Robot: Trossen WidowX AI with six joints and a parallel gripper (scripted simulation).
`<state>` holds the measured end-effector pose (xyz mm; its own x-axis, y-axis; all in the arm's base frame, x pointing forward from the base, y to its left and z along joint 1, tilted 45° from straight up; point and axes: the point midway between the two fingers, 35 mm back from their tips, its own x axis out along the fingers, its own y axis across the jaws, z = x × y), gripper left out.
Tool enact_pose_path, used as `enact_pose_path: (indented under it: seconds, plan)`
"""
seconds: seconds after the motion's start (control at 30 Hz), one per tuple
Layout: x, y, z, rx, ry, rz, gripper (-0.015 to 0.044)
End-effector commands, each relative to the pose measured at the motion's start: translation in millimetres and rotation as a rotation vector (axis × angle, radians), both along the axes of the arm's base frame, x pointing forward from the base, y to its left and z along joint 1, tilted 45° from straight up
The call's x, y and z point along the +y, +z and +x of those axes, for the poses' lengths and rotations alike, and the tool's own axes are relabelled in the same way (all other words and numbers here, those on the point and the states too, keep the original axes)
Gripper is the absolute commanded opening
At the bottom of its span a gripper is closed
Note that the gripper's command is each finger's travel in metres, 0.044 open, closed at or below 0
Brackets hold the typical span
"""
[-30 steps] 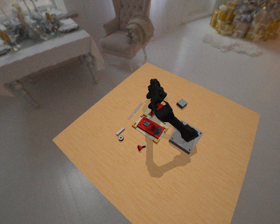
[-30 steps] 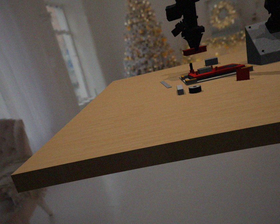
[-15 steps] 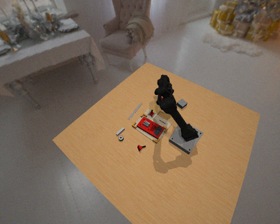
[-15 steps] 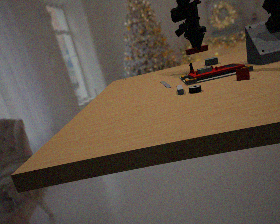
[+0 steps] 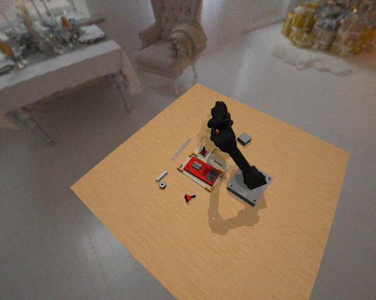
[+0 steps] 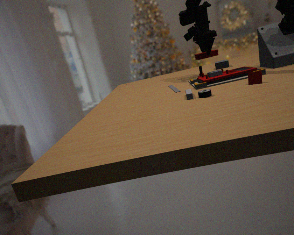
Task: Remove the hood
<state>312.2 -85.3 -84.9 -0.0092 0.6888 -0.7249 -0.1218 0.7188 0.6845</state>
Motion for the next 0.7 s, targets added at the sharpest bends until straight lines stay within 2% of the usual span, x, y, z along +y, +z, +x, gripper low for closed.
enact_pose_path:
  seconds: [0.0,0.67]
  plan:
    - [4.4,-4.2,-0.5,0.006,-0.005,0.005,0.0000]
    - [18.0,-18.6,-0.1,0.006,-0.005,0.005,0.0000]
